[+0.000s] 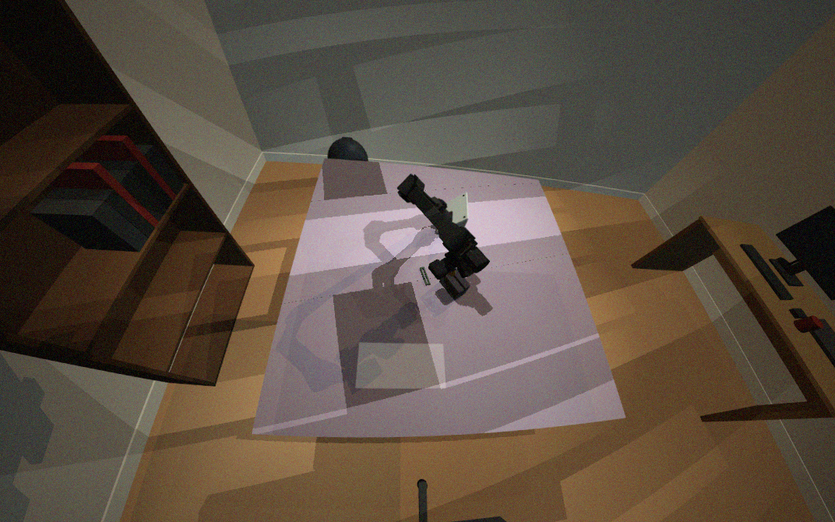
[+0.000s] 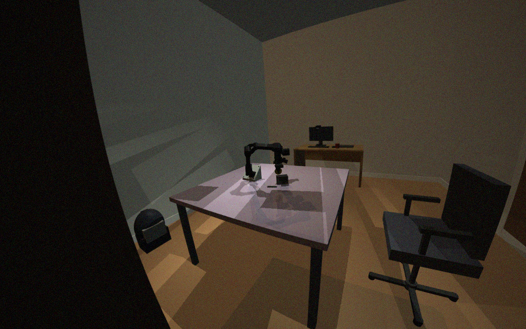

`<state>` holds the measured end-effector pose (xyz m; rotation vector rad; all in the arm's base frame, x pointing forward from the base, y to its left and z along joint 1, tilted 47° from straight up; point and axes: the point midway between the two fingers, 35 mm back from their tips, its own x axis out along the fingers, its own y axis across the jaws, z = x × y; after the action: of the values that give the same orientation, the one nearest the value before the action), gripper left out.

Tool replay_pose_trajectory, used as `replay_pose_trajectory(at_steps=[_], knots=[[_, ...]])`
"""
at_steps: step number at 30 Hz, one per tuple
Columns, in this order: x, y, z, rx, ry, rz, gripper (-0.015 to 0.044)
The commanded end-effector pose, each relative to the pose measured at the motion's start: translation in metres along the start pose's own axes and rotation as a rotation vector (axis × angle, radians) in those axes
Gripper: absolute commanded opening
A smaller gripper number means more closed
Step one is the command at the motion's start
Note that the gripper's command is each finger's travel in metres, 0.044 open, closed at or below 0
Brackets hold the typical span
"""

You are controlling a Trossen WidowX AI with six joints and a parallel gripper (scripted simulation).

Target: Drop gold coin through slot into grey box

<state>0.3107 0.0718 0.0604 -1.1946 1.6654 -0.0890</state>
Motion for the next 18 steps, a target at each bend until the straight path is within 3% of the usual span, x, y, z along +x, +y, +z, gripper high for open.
replay_pose_trajectory(at_steps=[1,18], knots=[[-0.002,0.005,0.011,0.012,-0.009,0.003,0.0],[0.001,0.024,0.031,0.0,-0.001,0.0,0.0]])
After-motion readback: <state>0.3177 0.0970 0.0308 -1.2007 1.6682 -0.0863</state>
